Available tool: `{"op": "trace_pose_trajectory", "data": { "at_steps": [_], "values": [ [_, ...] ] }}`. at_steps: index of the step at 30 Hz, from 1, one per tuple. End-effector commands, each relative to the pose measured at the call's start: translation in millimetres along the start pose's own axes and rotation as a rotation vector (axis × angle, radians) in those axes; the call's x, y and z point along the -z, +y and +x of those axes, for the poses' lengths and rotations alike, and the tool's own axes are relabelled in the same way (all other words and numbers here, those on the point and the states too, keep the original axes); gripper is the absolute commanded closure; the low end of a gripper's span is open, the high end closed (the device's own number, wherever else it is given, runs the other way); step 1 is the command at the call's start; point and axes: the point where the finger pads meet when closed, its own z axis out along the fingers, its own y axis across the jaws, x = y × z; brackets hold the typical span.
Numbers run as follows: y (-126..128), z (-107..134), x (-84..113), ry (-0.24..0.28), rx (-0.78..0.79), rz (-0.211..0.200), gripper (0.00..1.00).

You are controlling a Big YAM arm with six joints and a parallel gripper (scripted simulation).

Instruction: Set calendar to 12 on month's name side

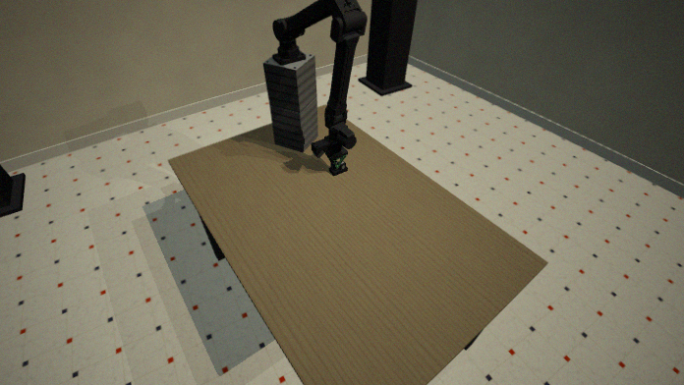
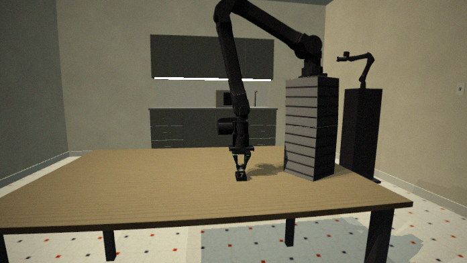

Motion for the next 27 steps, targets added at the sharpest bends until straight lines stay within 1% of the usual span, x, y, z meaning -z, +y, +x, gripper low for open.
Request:
{"op": "trace_pose_trajectory", "data": {
  "at_steps": [1,11,27],
  "values": [
    [-3.7,-6.6,0.4,-0.005,-0.005,0.003,0.75],
    [1.0,-6.1,0.8,-0.005,-0.005,0.003,0.75],
    [1.2,-6.1,0.8,-0.005,-0.005,0.003,0.75]
  ]
}}
